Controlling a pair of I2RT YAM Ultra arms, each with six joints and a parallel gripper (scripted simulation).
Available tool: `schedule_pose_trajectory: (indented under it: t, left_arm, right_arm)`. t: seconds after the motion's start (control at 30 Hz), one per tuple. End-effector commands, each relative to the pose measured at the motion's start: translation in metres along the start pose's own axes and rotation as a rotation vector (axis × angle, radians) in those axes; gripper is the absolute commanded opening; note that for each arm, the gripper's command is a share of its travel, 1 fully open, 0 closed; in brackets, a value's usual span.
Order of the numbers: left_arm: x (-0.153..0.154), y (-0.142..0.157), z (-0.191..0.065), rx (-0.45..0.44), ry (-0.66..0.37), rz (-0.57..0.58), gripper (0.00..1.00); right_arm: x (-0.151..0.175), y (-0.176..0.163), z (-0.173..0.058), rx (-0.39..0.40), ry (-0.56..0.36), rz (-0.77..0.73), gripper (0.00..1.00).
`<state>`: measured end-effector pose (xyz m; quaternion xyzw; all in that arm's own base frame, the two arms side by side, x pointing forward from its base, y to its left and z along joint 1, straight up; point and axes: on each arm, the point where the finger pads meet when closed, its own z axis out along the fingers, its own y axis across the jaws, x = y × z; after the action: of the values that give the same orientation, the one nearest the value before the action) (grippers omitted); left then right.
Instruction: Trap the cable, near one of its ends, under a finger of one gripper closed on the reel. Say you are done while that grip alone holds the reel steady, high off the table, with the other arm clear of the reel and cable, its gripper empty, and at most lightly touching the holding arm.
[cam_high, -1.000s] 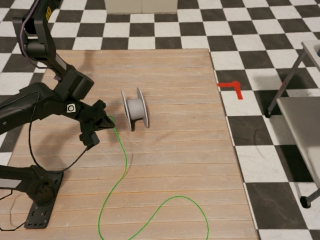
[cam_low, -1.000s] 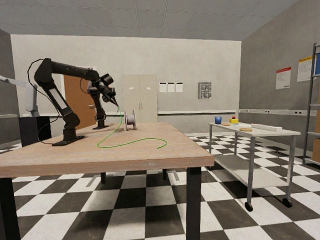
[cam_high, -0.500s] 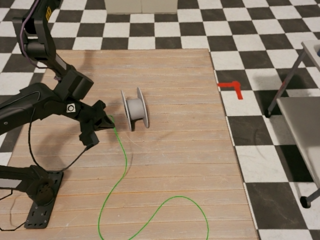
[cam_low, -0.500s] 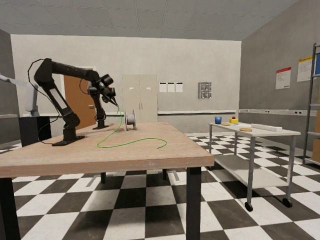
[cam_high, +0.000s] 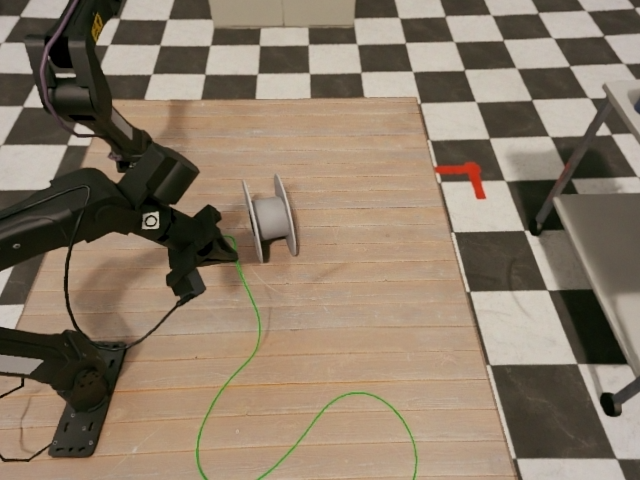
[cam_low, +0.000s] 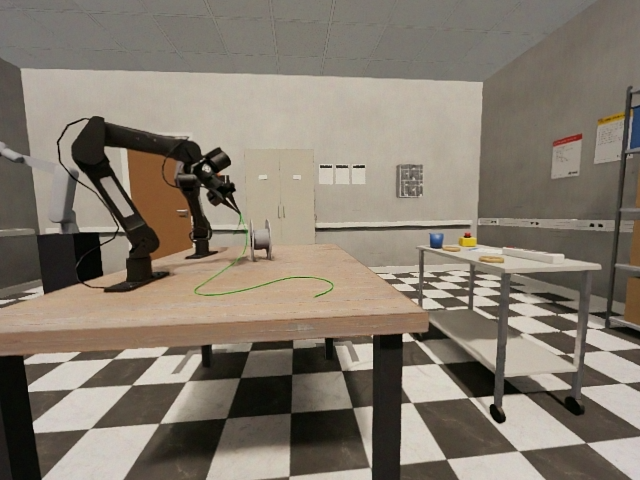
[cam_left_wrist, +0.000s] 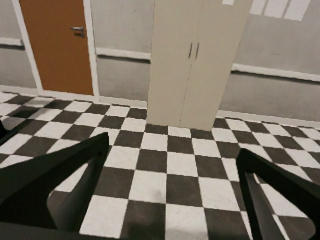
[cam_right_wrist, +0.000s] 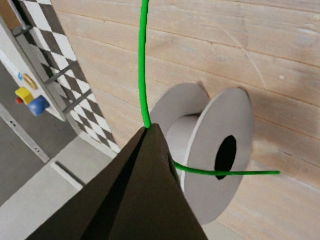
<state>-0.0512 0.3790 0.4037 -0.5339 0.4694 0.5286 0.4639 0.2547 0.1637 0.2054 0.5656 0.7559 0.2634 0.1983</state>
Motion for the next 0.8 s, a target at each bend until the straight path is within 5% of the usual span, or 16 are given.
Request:
schedule_pose_trajectory:
  t: [0.0,0.77]
  left_arm:
    - [0.004,-0.002,0.0,-0.003,0.002,-0.005,1.0]
    - [0.004,-0.002,0.0,-0.003,0.002,-0.005,1.0]
  right_arm:
    - [-0.002,0.024,-0.001,-0.039,0.021,-0.011,0.0]
    - [-0.064,0.082,0.027,-0.019,0.017,-0.015,0.0]
